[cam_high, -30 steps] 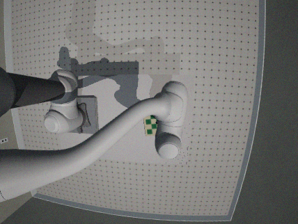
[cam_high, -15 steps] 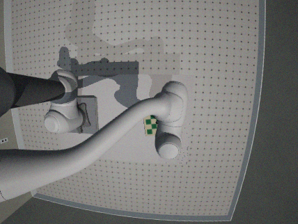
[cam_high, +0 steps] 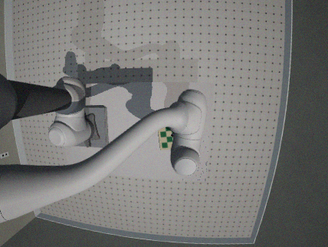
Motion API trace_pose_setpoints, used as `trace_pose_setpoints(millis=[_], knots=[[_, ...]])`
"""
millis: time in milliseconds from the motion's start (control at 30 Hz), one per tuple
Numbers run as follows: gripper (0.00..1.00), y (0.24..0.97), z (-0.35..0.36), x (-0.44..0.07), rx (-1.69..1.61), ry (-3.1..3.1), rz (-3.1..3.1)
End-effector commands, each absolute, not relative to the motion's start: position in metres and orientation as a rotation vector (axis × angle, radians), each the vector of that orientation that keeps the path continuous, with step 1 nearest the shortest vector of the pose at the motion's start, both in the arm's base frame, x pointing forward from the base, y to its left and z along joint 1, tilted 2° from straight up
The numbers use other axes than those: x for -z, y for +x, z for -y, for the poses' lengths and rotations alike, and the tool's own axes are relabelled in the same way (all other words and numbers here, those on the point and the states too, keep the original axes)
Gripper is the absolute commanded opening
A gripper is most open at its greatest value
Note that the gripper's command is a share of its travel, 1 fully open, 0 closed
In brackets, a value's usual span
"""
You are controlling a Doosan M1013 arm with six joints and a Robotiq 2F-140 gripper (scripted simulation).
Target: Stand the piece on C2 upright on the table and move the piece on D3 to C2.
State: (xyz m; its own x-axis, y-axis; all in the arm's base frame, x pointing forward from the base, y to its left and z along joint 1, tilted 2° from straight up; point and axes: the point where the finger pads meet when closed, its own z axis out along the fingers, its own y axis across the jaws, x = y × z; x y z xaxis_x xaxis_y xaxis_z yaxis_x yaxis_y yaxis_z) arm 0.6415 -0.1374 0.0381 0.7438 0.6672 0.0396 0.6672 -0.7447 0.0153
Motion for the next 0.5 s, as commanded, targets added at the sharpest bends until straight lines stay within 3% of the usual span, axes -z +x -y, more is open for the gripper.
trace_pose_setpoints(millis=[0,67,467], knots=[[0.2,0.6415,0.1374,-0.0382,-0.067,2.933,-1.122],[0.25,0.6415,0.1374,-0.0382,-0.067,2.933,-1.122],[0.25,0.6415,0.1374,-0.0397,-0.067,2.933,-1.122]])
